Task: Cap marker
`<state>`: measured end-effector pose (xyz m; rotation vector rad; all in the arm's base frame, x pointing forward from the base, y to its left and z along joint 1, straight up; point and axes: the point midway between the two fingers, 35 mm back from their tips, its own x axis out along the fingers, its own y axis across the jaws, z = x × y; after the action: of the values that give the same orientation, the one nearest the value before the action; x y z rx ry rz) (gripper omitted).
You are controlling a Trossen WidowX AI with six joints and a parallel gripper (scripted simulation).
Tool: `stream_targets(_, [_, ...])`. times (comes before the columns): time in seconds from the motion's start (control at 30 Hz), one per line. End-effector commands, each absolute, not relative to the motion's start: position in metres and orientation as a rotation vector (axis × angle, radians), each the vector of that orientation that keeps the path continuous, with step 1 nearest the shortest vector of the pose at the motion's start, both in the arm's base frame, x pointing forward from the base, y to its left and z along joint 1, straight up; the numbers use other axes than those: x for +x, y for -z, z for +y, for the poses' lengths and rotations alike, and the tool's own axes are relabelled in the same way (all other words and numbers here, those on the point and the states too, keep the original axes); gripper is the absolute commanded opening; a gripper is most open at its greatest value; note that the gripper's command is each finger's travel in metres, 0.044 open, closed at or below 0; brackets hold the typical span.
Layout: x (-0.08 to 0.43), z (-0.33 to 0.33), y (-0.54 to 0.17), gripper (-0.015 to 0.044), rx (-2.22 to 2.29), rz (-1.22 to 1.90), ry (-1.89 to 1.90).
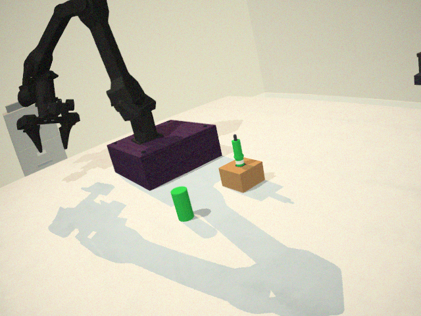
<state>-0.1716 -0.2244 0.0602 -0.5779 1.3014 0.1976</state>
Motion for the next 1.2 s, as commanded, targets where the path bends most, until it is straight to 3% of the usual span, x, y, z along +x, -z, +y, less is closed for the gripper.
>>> stream_targets(0.0, [-0.170, -0.226, -0.060, 0.0374, -0.570, 1.301, -0.195])
stream_targets(0.17, [-0.124, -0.256, -0.063, 0.0242, -0.373, 1.301, -0.130])
stream_targets(0.53, [-0.007, -0.281, -0.064, 0.0241, -0.017, 1.343, -0.042])
stream_targets(1.17, [0.140, -0.248, -0.070, 0.0241, 0.430, 1.445, 0.292])
